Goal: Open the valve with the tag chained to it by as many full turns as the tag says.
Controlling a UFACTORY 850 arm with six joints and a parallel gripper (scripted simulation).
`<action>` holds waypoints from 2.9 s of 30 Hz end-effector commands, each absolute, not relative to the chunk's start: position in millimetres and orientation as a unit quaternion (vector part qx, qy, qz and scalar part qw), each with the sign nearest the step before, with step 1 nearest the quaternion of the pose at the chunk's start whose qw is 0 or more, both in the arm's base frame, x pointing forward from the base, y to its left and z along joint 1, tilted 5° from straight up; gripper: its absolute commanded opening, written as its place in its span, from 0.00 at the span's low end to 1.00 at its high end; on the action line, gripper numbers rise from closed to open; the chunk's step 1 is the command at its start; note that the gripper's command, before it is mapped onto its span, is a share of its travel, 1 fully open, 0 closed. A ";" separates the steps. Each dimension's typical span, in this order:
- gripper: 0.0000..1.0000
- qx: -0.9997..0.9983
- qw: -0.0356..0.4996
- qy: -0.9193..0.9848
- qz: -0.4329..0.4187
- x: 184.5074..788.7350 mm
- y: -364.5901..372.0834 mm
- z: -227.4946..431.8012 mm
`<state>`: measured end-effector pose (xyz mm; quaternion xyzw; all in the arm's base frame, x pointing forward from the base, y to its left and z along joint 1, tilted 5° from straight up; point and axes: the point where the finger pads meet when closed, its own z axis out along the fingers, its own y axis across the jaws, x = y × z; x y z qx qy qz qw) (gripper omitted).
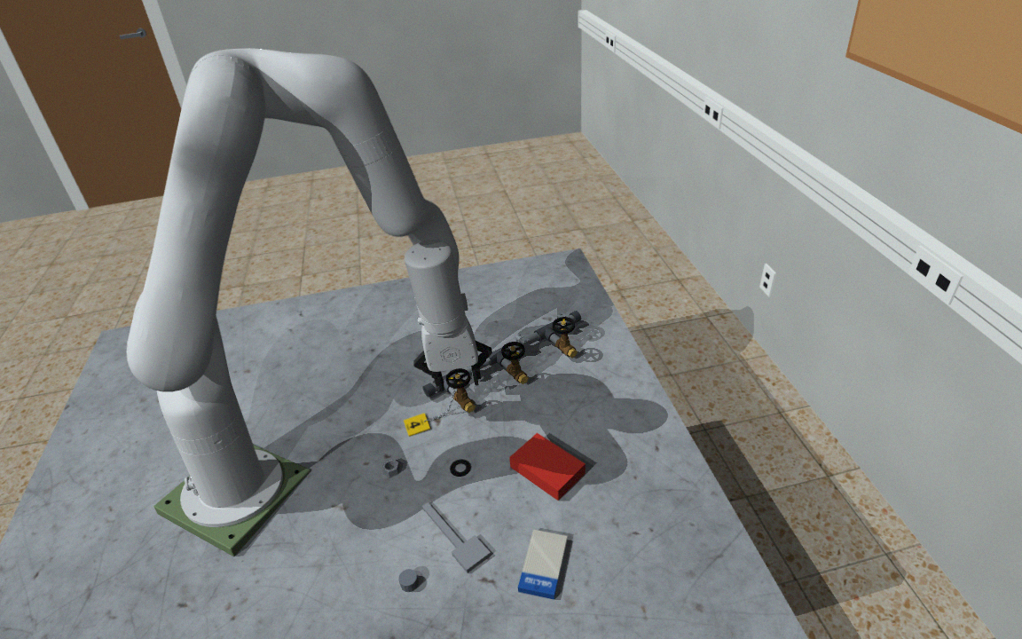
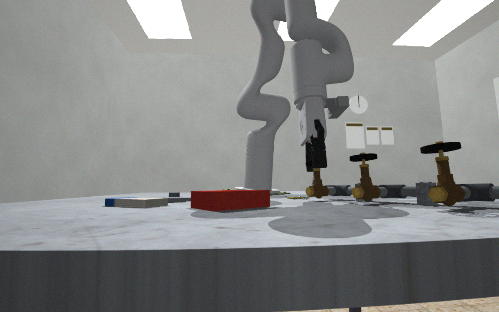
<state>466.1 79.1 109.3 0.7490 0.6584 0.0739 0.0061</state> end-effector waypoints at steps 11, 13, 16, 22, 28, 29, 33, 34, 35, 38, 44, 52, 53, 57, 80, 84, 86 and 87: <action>1.00 0.749 0.006 0.658 0.076 467.3 79.6 110.2; 1.00 0.749 0.006 0.658 0.076 467.3 79.6 110.2; 1.00 0.749 0.006 0.658 0.076 467.3 79.6 110.2; 1.00 0.749 0.006 0.658 0.076 467.3 79.6 110.2; 1.00 0.759 0.005 0.647 0.076 467.3 79.6 110.2; 1.00 0.763 0.005 0.642 0.076 467.3 79.6 110.2; 1.00 0.791 0.001 0.607 0.076 467.3 79.6 110.2; 1.00 0.791 0.001 0.607 0.076 467.3 79.6 110.2; 1.00 0.791 0.001 0.607 0.076 467.3 79.6 110.2; 1.00 0.822 -0.003 0.564 0.076 467.3 79.6 110.2; 1.00 0.897 -0.014 0.436 0.075 467.3 79.6 110.2; 1.00 0.944 -0.027 0.319 0.077 467.3 79.6 110.2; 1.00 0.963 -0.032 0.258 0.076 467.3 79.6 110.2; 1.00 0.979 -0.041 0.185 0.078 467.3 79.6 110.2; 1.00 0.949 -0.087 -0.294 0.069 467.3 79.6 110.2; 1.00 0.920 -0.092 -0.375 0.064 467.3 79.6 110.2; 1.00 0.920 -0.092 -0.375 0.064 467.3 79.6 110.2; 1.00 0.895 -0.094 -0.432 0.059 467.3 79.6 110.2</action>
